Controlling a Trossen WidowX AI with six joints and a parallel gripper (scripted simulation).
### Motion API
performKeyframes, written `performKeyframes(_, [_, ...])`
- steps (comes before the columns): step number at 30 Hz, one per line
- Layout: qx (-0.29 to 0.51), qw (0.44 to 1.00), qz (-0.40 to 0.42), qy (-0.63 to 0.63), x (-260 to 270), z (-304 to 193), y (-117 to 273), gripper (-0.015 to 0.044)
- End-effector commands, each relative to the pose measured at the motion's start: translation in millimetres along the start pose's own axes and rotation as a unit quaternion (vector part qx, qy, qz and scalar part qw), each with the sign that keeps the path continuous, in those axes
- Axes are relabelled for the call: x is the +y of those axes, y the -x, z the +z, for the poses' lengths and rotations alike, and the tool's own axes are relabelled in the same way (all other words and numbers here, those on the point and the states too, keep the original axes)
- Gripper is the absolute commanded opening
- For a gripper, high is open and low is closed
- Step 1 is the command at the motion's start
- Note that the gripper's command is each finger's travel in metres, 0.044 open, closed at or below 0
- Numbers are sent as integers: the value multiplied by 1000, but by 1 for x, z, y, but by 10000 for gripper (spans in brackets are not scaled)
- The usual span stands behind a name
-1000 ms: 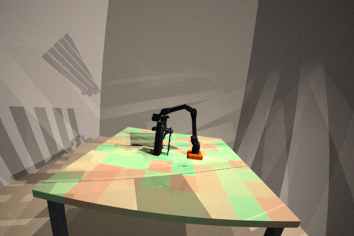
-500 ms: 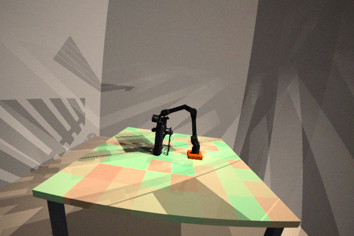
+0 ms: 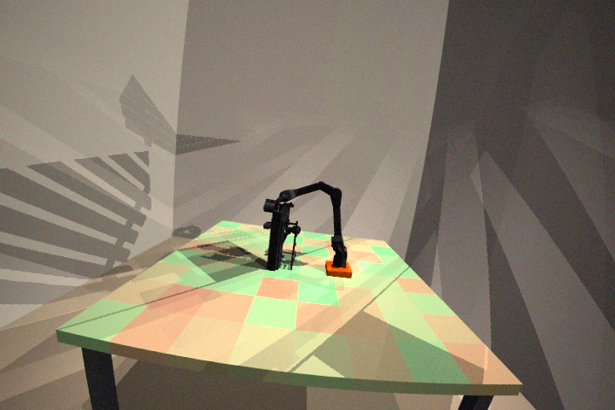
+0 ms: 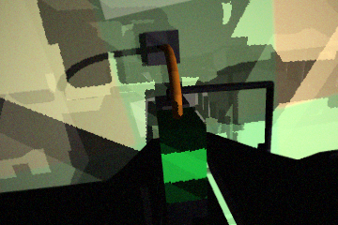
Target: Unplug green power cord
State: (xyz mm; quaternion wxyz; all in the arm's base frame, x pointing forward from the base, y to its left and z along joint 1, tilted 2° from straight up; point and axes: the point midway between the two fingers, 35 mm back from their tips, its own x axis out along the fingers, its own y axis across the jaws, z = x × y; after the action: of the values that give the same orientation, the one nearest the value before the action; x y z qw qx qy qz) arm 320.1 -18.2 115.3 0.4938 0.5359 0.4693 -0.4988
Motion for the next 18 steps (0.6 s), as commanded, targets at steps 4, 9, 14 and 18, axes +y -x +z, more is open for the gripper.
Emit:
performKeyframes(4, [-5, 1000, 0, -2, 1, 15, 0, 0])
performKeyframes(9, [-6, 1000, 0, -2, 2, 23, 0, 0])
performKeyframes(14, [-6, 1000, 0, -2, 1, 31, 0, 0])
performKeyframes(18, [-7, 1000, 0, -2, 1, 38, 0, 0])
